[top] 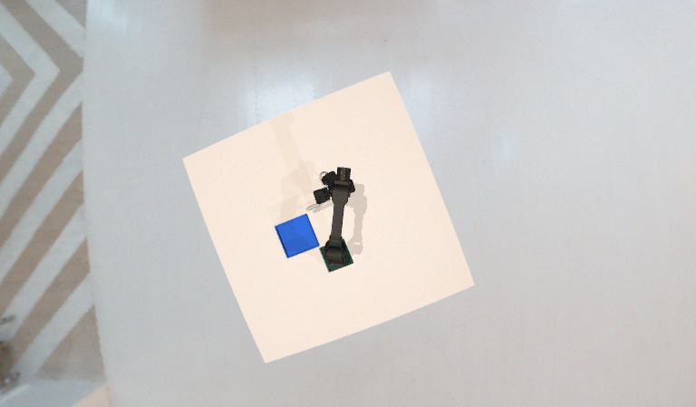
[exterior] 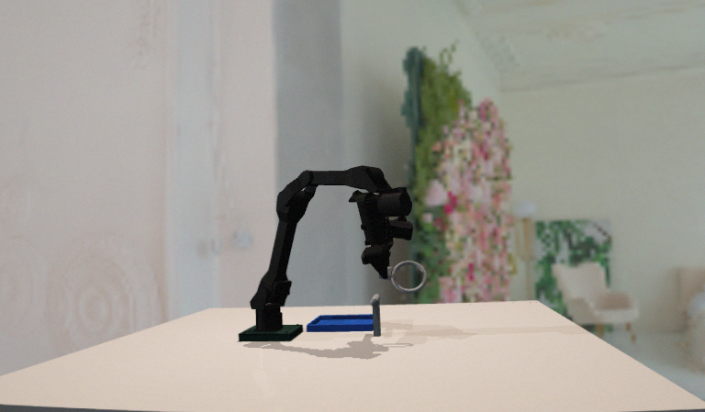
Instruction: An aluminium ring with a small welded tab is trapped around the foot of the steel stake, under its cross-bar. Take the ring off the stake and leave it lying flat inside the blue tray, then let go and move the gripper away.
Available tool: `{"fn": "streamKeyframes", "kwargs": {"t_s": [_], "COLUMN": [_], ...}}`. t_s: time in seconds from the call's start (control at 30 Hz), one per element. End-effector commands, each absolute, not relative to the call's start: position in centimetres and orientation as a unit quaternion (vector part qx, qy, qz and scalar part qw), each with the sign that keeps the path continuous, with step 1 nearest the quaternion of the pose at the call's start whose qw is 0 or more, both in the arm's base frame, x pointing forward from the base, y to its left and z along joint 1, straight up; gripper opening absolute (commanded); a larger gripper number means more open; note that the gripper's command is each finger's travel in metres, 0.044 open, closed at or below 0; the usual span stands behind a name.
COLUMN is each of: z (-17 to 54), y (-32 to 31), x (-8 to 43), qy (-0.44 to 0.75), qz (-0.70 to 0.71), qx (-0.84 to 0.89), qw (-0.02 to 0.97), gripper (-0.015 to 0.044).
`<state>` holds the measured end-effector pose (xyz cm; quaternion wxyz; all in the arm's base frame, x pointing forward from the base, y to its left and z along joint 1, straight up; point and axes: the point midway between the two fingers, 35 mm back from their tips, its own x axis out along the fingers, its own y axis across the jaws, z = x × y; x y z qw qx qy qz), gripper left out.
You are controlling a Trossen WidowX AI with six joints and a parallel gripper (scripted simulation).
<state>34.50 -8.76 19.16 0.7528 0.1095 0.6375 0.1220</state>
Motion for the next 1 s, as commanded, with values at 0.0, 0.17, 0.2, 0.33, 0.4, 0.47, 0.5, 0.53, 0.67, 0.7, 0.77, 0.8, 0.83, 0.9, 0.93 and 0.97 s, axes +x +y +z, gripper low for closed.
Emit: {"fn": "streamKeyframes", "kwargs": {"t_s": [0.0, 0.17, 0.2, 0.33, 0.4, 0.47, 0.5, 0.53, 0.67, 0.7, 0.77, 0.8, 0.83, 0.9, 0.93, 0.97], "z": [19.4, 19.4, 19.4, 19.5, 19.6, 19.6, 19.6, 19.7, 19.8, 19.8, 19.9, 19.9, 19.9, 20.0, 20.0, 20.0], "y": [-8.5, -8.5, -8.4, -7.7, -7.4, -7.1, -6.9, -6.7, -6.1, -5.9, -5.6, -5.4, -5.2, -4.9, -4.7, -4.6], "x": [35.1, 35.1, 35.1, 35.0, 34.9, 34.8, 34.8, 34.7, 34.5, 34.5, 34.4, 34.3, 34.3, 34.2, 34.1, 34.1], "qy": [0.634, 0.634, 0.634, 0.634, 0.635, 0.635, 0.635, 0.635, 0.635, 0.635, 0.635, 0.634, 0.634, 0.634, 0.634, 0.634], "qz": [0.123, 0.123, 0.123, 0.128, 0.131, 0.133, 0.134, 0.136, 0.141, 0.142, 0.144, 0.146, 0.147, 0.149, 0.151, 0.152], "qx": [0.111, 0.11, 0.109, 0.096, 0.089, 0.082, 0.079, 0.076, 0.062, 0.059, 0.052, 0.048, 0.045, 0.038, 0.034, 0.031], "qw": [0.756, 0.756, 0.756, 0.756, 0.756, 0.757, 0.757, 0.757, 0.757, 0.757, 0.758, 0.758, 0.758, 0.758, 0.758, 0.758], "gripper": [0.0, 0.0, 0.0, 0.0, 0.0, 0.0, 0.0, 0.0, 0.0, 0.0, 0.0, 0.0, 0.0, 0.0, 0.0, 0.0]}}
